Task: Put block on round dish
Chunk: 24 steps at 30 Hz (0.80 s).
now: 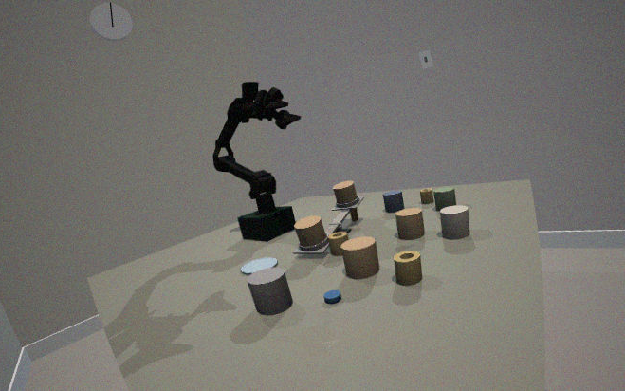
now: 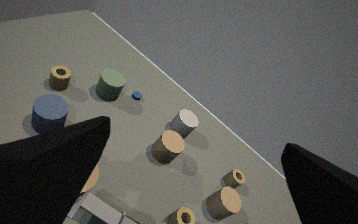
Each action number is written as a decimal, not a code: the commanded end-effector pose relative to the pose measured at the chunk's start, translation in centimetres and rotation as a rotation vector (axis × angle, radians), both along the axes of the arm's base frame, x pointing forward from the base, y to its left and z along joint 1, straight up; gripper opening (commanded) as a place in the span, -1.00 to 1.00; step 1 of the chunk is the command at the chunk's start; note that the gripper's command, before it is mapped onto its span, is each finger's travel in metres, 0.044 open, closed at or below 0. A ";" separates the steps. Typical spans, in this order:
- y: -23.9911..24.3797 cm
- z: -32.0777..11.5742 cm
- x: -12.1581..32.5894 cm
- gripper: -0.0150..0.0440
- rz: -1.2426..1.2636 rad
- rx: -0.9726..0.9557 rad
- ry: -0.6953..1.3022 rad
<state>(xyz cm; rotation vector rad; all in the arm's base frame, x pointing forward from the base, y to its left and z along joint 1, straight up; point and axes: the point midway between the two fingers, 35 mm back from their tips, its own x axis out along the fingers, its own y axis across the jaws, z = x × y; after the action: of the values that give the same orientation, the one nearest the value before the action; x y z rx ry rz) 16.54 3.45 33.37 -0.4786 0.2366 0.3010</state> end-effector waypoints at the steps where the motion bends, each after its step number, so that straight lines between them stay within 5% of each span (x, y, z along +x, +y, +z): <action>1: -1.1 -4.0 1.2 1.00 -0.060 0.035 0.145; 16: -4.7 -15.1 0.9 1.00 -0.263 0.260 0.529; 24: -4.8 -15.5 0.8 1.00 -0.272 0.275 0.544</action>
<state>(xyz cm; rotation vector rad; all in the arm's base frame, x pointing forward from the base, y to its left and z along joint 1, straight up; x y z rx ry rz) 17.42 -1.26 18.33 -0.1045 0.7559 0.1879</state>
